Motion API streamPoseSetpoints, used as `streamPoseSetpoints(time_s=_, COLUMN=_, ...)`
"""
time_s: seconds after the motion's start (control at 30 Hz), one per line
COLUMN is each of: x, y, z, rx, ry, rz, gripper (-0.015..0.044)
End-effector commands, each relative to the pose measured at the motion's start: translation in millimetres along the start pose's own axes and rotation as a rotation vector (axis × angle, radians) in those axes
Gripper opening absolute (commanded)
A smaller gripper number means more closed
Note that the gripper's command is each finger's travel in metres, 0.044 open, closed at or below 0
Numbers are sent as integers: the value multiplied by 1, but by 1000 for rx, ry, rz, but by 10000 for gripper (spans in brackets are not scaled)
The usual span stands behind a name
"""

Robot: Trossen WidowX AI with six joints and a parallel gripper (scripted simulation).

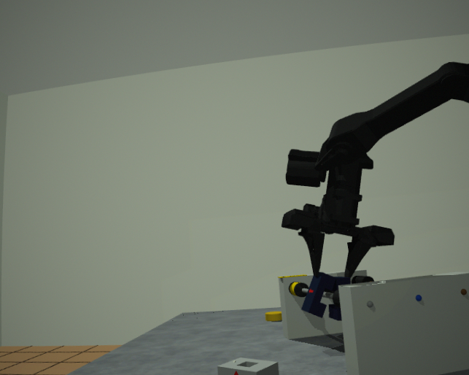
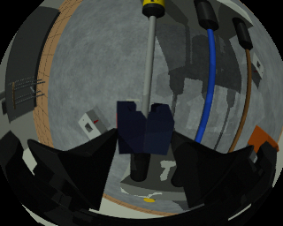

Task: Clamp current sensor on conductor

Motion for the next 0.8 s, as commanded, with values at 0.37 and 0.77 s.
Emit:
streamPoseSetpoints(time_s=0.37, x=0, y=0, z=0, rx=-1, ry=-1, rz=2, gripper=0)
streamPoseSetpoints(time_s=0.77, x=3, y=0, z=0, rx=-5, ry=15, rz=1, gripper=0)
Point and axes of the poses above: the point midway between the two fingers, 35 mm back from their tips, its own z axis back along the fingers, its own x axis across the jaws, y = z × x, the point moved 5 cm from there along z, back along the fingers, and after that the axes turned 13 degrees about -z, right-handed, at the moved point
